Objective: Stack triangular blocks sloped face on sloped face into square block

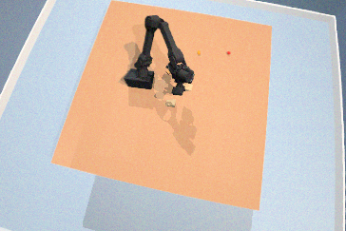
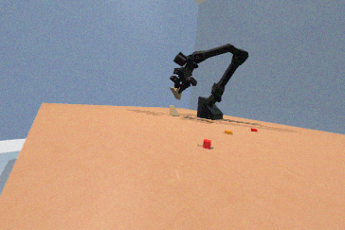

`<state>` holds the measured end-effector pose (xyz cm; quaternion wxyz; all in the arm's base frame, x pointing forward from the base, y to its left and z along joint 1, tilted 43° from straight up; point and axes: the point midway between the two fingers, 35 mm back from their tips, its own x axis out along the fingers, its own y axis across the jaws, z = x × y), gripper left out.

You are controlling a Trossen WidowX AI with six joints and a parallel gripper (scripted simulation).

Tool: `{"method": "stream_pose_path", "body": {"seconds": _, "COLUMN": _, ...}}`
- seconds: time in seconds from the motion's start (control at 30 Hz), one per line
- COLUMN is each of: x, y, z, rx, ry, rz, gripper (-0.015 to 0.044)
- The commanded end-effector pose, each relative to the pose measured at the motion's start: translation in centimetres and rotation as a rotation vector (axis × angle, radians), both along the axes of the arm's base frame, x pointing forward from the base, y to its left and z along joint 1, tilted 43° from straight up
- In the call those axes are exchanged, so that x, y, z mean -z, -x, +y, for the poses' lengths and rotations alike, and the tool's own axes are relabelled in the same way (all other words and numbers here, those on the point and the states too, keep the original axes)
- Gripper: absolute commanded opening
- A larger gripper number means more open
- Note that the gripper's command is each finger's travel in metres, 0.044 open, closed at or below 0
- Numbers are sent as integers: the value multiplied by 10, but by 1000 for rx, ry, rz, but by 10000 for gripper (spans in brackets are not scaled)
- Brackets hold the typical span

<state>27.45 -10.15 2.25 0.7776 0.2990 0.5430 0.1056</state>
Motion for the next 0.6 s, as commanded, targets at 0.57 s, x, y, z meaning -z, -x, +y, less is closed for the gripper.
{"method": "stream_pose_path", "body": {"seconds": 0.57, "x": 27, "y": 83, "z": -50, "rx": -27, "ry": -23, "rz": 23, "gripper": 0}}
